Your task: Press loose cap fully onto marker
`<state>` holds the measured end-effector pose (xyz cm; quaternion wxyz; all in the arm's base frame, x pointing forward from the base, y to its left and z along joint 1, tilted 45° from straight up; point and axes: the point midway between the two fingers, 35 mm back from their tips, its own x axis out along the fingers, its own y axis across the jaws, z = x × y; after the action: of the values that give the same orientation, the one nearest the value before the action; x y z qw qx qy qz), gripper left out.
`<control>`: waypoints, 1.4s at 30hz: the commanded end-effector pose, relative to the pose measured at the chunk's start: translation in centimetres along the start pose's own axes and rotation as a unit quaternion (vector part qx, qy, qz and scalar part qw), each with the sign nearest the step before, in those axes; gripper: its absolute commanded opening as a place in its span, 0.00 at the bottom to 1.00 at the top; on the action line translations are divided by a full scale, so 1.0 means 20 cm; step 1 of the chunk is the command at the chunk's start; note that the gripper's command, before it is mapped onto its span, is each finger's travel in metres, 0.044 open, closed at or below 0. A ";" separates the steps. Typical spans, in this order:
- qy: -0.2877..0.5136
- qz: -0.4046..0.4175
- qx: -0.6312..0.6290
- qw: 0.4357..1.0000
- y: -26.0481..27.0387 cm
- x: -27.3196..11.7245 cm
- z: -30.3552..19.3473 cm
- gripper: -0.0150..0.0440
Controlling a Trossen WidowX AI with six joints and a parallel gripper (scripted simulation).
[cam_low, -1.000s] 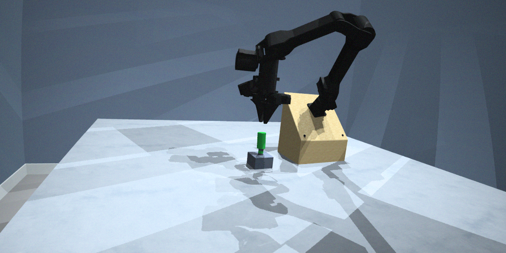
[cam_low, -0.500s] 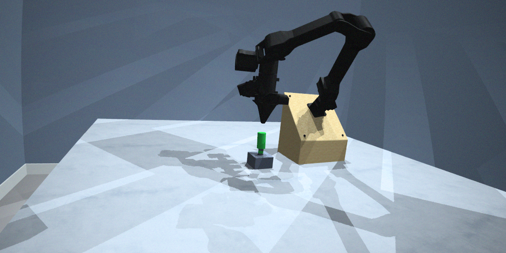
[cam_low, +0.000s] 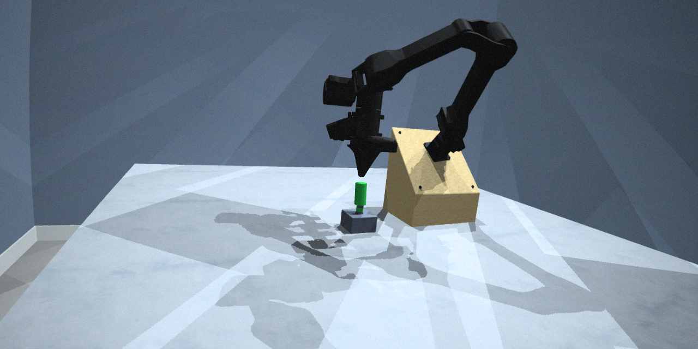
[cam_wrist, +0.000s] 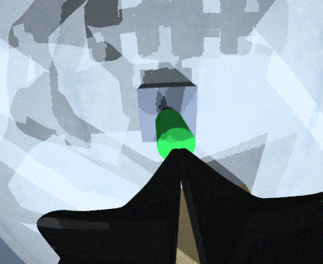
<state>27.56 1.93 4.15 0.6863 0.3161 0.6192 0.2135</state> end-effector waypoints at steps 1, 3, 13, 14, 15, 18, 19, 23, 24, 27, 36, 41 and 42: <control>0.001 0.003 0.003 1.000 0.00 0.04 -0.01 0.25; 0.001 0.003 0.003 1.000 0.00 0.05 -0.01 0.25; 0.001 0.003 0.003 1.000 0.00 0.12 -0.01 0.25; 0.001 0.003 0.003 1.000 0.00 0.12 -0.01 0.25; -0.003 0.001 0.000 1.000 0.00 0.09 0.00 0.25; -0.003 0.001 0.000 1.000 0.00 0.09 0.00 0.25; -0.003 0.001 0.000 1.000 0.00 0.09 0.00 0.25; -0.003 -0.002 0.001 1.000 -0.01 -0.04 0.02 0.25; -0.003 -0.003 0.002 1.000 -0.01 -0.13 0.02 0.25; -0.002 -0.001 0.003 1.000 -0.01 -0.34 0.01 0.25; -0.002 0.000 0.003 1.000 -0.01 -0.36 0.00 0.34; -0.002 0.000 0.003 1.000 -0.01 -0.36 0.00 0.57; -0.002 0.000 0.003 1.000 -0.01 -0.36 0.00 0.61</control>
<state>26.59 -2.89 9.02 0.6849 0.3216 0.6188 0.2112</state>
